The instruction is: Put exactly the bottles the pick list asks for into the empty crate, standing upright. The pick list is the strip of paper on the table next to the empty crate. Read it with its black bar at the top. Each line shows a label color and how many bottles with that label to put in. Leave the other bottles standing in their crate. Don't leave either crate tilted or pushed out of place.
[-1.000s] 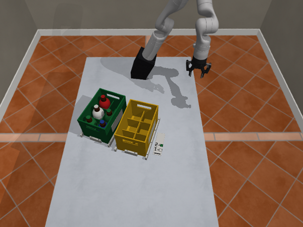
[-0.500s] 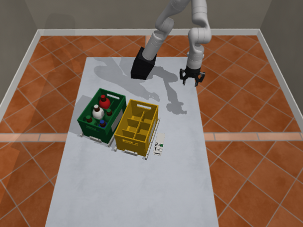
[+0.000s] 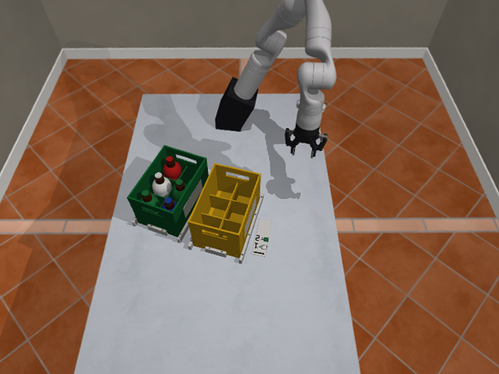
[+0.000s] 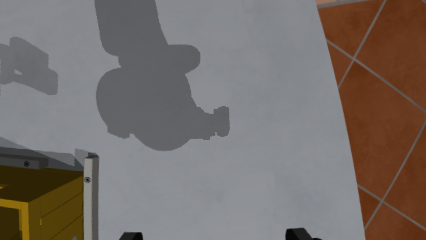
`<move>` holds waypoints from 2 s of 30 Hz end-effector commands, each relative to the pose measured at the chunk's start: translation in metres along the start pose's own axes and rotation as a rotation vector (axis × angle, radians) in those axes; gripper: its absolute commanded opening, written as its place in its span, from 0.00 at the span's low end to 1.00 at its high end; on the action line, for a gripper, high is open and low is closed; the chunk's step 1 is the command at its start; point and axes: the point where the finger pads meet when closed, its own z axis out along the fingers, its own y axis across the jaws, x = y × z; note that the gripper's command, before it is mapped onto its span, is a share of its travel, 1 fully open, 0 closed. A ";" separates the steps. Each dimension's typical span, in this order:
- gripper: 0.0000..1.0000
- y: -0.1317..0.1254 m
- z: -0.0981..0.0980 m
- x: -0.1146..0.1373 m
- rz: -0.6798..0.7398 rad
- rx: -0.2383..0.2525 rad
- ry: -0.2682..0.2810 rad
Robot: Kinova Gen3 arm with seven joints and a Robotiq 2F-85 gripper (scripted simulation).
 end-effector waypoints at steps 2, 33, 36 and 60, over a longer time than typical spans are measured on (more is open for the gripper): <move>0.67 -0.007 0.004 -0.016 0.001 0.000 -0.002; 0.67 -0.061 0.040 -0.135 0.001 0.000 -0.002; 0.67 -0.067 0.044 -0.148 0.001 0.000 -0.002; 0.67 -0.102 0.067 -0.224 0.001 0.000 -0.002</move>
